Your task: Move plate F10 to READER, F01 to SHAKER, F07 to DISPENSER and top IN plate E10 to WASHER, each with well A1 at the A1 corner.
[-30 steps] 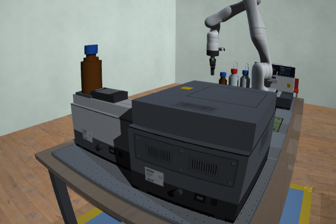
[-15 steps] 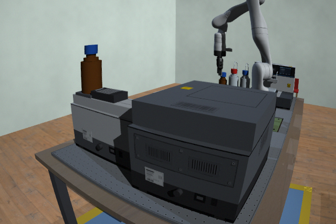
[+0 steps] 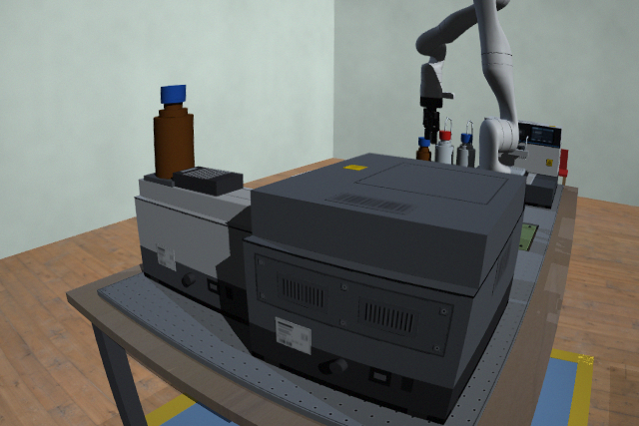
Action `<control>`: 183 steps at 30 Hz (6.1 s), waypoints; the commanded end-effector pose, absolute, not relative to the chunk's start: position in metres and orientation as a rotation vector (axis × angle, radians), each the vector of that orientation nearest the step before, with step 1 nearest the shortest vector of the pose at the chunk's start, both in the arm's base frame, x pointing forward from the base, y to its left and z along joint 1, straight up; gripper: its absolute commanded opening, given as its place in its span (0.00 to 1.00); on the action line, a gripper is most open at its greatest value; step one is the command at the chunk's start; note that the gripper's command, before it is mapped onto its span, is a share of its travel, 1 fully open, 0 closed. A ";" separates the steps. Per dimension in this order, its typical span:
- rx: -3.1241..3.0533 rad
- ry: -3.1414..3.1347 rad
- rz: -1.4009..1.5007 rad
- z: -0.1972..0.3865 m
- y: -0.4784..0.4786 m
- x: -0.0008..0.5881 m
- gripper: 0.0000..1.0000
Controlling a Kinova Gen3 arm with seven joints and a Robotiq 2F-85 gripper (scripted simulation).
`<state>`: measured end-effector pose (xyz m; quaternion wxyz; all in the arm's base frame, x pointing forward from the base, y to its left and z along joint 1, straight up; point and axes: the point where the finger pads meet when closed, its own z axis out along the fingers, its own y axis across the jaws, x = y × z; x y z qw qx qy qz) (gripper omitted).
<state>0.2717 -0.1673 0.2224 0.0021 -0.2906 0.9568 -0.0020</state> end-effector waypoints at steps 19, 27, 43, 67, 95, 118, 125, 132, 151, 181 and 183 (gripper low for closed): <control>-1.099 2.937 -0.008 0.223 -0.207 0.227 1.00; -1.282 2.862 -0.008 0.223 -0.225 0.207 1.00; -1.460 2.776 -0.009 0.222 -0.256 0.172 1.00; -1.632 2.679 -0.010 0.222 -0.292 0.111 1.00; -1.849 2.536 -0.010 0.222 -0.312 0.036 1.00; -2.107 2.327 -0.011 0.222 -0.381 0.031 1.00; -2.107 2.327 -0.011 0.222 -0.398 0.030 1.00; -2.107 2.327 -0.011 0.222 -0.420 0.029 1.00; -2.249 2.191 -0.011 0.222 -0.420 0.025 1.00; -2.250 2.190 -0.011 0.222 -0.423 0.025 1.00; -2.250 2.190 -0.011 0.222 -0.430 0.025 1.00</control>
